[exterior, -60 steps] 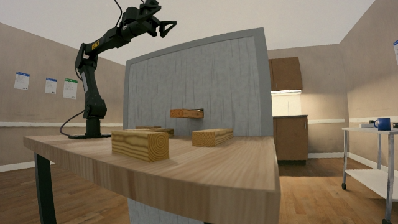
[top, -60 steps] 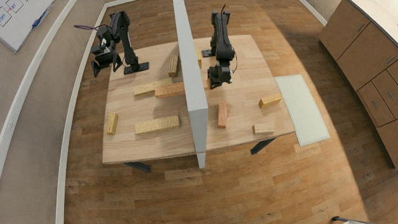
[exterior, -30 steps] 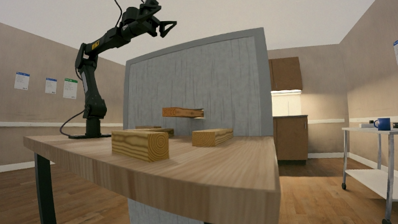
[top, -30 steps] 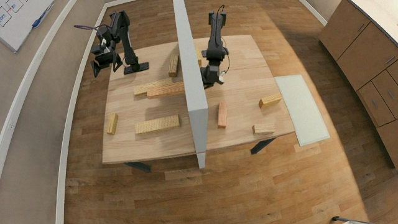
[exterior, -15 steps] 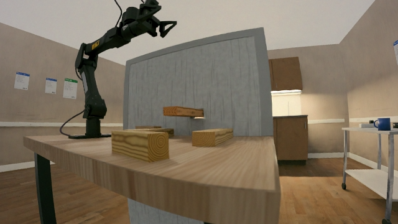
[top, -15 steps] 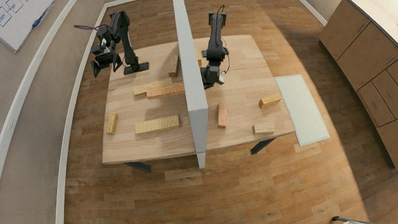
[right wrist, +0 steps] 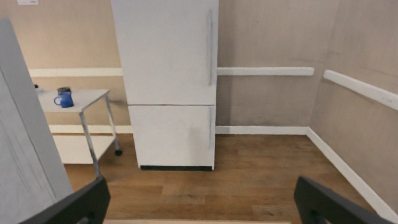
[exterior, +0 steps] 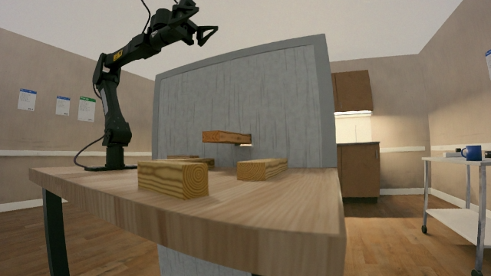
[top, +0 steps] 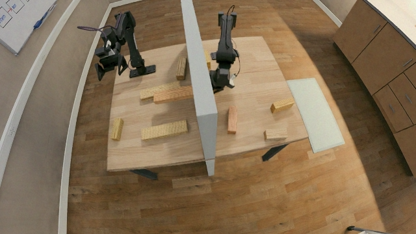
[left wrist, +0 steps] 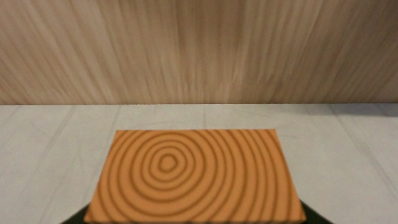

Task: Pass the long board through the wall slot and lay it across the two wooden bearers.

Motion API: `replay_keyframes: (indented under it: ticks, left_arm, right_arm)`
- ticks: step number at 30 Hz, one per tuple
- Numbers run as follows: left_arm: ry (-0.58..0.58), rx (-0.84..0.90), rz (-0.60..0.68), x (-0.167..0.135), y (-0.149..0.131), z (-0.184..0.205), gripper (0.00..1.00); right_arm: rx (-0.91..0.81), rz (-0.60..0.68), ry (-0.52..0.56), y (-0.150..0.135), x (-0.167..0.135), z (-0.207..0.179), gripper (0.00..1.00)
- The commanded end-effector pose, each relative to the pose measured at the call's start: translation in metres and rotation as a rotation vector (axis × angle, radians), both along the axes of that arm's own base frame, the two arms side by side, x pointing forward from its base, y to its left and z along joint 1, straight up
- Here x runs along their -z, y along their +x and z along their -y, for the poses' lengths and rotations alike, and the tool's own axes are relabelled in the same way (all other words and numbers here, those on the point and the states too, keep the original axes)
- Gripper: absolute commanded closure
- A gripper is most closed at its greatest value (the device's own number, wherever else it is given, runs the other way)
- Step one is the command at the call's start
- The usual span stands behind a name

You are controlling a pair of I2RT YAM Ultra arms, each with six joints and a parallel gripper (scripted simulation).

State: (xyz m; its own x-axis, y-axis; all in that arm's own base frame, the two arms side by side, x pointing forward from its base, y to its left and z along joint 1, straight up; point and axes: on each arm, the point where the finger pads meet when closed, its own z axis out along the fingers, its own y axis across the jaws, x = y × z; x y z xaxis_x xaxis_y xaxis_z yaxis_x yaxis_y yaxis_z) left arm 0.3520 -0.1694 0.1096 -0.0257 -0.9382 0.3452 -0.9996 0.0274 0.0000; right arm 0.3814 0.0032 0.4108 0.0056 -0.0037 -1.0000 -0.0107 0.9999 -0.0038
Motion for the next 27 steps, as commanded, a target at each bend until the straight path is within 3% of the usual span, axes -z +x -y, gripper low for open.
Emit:
replay_keyframes:
  ticks: [1, 5, 6, 15, 18, 21, 22, 27]
  left_arm:
    - [-0.089, 0.013, 0.09, -0.036, 0.011, 0.019, 1.0]
    - [-0.08, 0.001, 0.064, -0.027, 0.007, 0.012, 1.0]
    - [-0.089, -0.001, 0.098, -0.037, 0.014, 0.011, 1.0]
    - [-0.069, 0.011, 0.026, -0.014, -0.006, 0.013, 1.0]
    - [-0.086, 0.012, 0.082, -0.032, 0.006, 0.017, 1.0]
    - [-0.083, 0.002, 0.067, -0.027, 0.005, 0.012, 1.0]
    - [-0.075, 0.013, 0.07, -0.027, 0.009, 0.019, 1.0]
    - [-0.083, 0.016, 0.095, -0.036, 0.011, 0.02, 1.0]
  right_arm:
    - [0.012, 0.056, 0.005, -0.009, -0.027, 0.003, 0.0]
    - [0.012, 0.056, 0.005, -0.009, -0.027, 0.003, 0.0]
    - [0.012, 0.056, 0.005, -0.009, -0.027, 0.003, 0.0]
    - [0.012, 0.056, 0.005, -0.009, -0.027, 0.003, 0.0]
    - [0.012, 0.056, 0.005, -0.009, -0.027, 0.003, 0.0]
    - [0.012, 0.056, 0.005, -0.009, -0.027, 0.003, 0.0]
    - [0.012, 0.056, 0.005, -0.009, -0.027, 0.003, 0.22]
    - [0.012, 0.056, 0.005, -0.009, -0.027, 0.003, 0.22]
